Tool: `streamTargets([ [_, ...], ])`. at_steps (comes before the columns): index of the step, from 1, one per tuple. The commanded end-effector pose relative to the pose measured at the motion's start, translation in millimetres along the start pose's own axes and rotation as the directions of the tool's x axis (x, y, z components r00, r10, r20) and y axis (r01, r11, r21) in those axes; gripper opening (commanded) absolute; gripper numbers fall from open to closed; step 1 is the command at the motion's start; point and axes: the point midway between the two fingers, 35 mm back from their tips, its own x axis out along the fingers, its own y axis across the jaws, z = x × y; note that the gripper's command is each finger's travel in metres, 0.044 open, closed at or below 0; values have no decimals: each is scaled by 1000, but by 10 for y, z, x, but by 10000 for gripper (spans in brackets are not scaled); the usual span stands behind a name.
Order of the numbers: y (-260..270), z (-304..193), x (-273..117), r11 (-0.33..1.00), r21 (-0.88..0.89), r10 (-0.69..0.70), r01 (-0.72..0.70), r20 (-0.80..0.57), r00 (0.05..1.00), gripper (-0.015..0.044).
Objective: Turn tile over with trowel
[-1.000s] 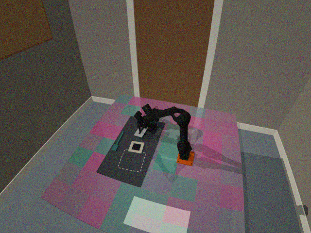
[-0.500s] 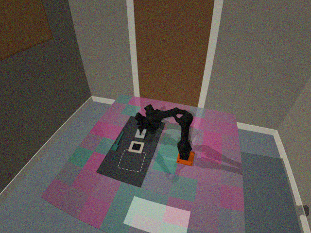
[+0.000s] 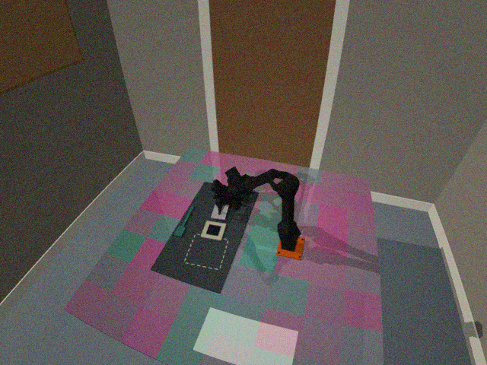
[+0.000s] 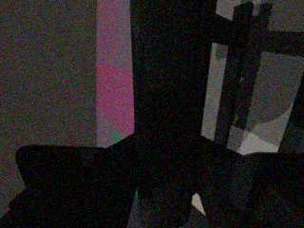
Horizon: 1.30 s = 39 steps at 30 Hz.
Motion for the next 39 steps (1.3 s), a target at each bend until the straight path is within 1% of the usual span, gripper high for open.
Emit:
streamTargets([
  [1,25,9,21,1000,-6,17,-16,10,1000,0],
  [15,-78,-35,143,1000,-5,17,-17,10,1000,0],
  [39,-44,-425,126,1000,-3,16,-16,7,1000,0],
])
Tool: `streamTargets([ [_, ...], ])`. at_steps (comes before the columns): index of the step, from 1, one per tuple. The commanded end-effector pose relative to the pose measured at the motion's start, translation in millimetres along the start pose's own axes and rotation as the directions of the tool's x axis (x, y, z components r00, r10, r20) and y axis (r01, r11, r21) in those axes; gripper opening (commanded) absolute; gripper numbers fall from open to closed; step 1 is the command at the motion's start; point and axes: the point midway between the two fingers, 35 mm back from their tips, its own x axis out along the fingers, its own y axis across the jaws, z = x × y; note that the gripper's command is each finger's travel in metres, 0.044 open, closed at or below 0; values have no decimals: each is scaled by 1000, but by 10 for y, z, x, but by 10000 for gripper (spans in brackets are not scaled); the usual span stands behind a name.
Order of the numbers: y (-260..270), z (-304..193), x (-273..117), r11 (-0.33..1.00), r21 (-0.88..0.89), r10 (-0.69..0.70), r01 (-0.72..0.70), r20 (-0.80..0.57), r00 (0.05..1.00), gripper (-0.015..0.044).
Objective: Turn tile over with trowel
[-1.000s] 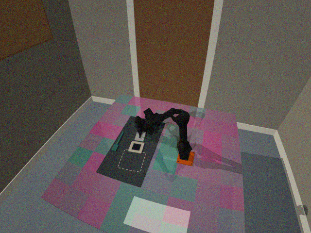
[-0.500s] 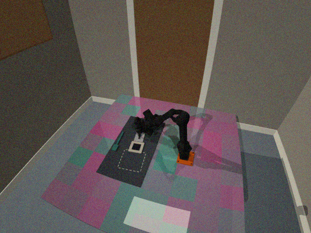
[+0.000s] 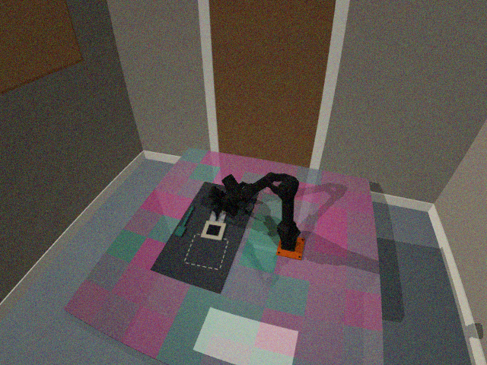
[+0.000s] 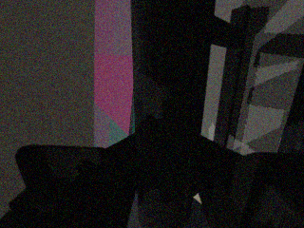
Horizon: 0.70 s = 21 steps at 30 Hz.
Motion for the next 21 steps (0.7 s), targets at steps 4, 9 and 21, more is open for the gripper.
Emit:
streamTargets([
  [4,27,-147,-14,1000,-5,8,-8,-10,1000,0],
  [9,28,-203,-22,1000,-4,8,-8,-10,1000,0],
  [21,128,-145,-106,997,75,10,-4,-76,997,0],
])
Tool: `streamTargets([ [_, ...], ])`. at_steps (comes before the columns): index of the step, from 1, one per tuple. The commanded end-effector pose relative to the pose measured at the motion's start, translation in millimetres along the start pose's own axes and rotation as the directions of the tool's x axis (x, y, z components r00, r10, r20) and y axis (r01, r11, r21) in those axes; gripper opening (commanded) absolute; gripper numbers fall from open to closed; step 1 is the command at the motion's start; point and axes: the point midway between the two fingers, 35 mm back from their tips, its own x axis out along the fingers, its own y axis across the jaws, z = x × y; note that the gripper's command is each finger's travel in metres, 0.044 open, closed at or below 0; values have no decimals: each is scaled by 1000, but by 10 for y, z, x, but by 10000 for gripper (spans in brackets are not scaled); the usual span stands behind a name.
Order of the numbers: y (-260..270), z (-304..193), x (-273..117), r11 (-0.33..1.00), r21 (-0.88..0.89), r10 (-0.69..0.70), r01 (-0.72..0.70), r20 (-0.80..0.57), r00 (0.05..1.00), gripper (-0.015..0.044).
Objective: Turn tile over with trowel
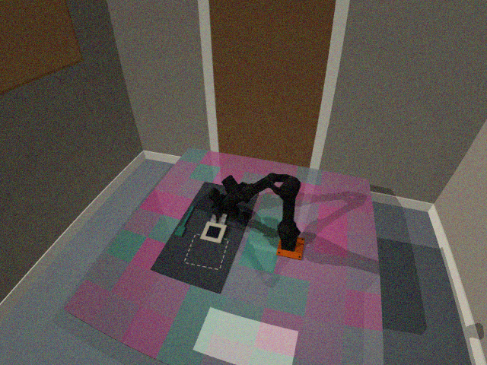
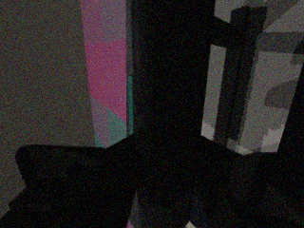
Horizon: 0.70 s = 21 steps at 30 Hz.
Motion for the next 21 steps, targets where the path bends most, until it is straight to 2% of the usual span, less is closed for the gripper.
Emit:
streamTargets([
  [1,164,2,-63,1000,4,31,-31,-8,999,0],
  [21,392,-215,-265,1000,5,31,-31,-10,999,0],
])
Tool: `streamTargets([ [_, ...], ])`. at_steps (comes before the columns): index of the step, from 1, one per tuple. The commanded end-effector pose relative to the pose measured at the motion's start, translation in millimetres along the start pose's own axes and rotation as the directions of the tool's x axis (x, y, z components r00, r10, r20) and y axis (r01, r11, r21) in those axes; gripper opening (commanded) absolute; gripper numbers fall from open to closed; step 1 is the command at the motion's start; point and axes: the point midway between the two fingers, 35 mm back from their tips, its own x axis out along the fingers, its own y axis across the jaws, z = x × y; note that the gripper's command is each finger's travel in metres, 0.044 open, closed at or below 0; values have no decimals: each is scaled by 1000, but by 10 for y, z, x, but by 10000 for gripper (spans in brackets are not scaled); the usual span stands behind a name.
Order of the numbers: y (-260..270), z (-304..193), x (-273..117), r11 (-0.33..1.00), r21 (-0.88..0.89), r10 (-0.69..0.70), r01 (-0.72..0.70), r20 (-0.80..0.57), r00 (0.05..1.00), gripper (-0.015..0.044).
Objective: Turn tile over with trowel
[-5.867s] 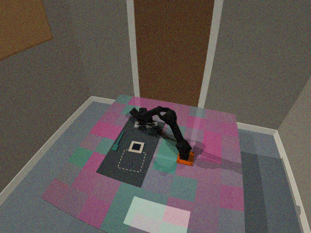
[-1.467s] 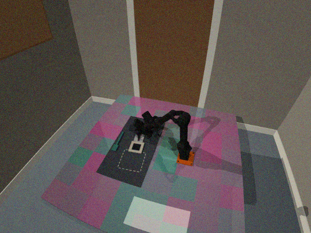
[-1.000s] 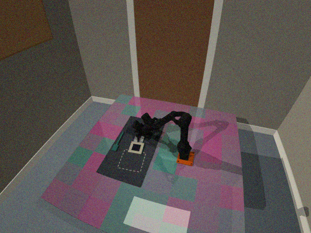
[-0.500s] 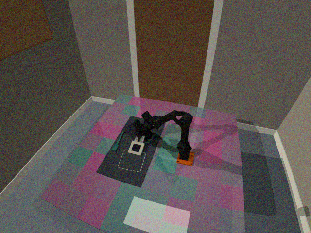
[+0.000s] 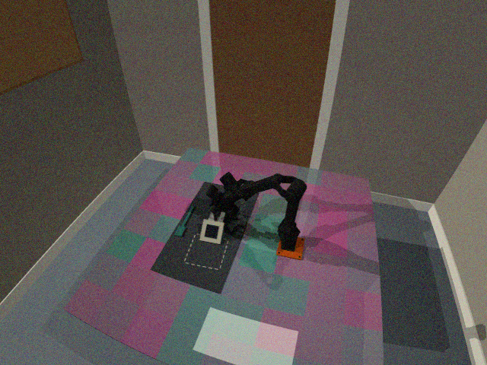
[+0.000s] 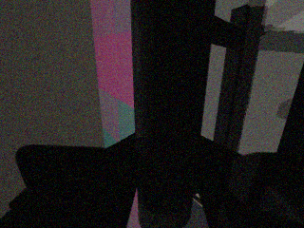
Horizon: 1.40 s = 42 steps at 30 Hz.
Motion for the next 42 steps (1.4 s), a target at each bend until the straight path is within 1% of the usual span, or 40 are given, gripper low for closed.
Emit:
streamTargets([
  [1,149,-49,-69,1000,-7,30,-30,4,1000,0],
  [20,246,-385,-155,1000,-5,31,-31,1,1000,0],
  [37,215,-702,-129,1000,-2,31,-31,-1,1000,0],
  [42,211,-716,-126,1000,-2,31,-31,-1,1000,0],
])
